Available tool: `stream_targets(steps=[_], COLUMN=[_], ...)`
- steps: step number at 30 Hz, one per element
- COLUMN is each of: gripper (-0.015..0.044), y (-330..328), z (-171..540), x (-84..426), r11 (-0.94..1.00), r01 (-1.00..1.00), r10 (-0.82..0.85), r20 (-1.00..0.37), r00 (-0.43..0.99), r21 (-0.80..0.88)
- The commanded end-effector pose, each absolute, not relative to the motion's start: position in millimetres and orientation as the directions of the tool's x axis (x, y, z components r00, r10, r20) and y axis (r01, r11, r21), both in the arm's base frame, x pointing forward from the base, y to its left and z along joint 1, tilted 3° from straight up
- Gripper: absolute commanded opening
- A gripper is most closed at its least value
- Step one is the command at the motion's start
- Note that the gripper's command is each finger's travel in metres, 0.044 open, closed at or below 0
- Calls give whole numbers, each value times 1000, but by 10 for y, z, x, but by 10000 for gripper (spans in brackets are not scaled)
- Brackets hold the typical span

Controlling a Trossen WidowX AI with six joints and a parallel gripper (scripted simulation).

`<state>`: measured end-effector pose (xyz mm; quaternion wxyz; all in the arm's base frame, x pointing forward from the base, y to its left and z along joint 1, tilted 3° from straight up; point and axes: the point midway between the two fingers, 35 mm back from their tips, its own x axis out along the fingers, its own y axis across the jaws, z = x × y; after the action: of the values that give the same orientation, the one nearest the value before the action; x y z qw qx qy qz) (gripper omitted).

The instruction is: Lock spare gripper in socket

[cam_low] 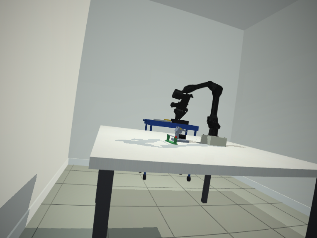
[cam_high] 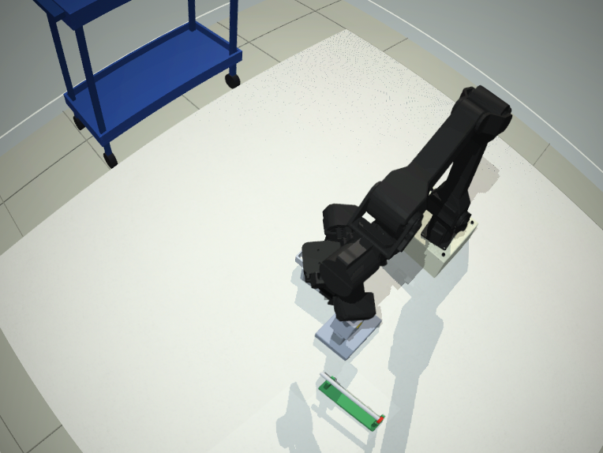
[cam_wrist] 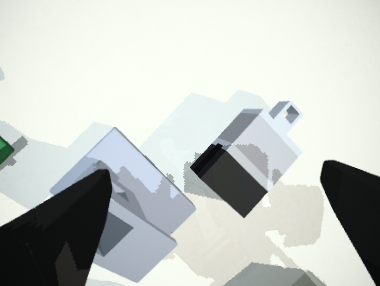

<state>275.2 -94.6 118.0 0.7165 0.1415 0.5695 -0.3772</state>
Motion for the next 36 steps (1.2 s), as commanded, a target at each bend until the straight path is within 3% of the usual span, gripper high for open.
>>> stream_targets(steps=[1, 22, 36], gripper=[440, 440, 440], y=[-1296, -1375, -1405], z=[1016, 1006, 318], x=[2113, 2143, 2127], r11=[-18, -31, -31], r01=[1000, 999, 999], r10=[-543, -546, -546], r20=[-839, -837, -837], r00=[-27, -28, -28], r21=[-20, -13, -13])
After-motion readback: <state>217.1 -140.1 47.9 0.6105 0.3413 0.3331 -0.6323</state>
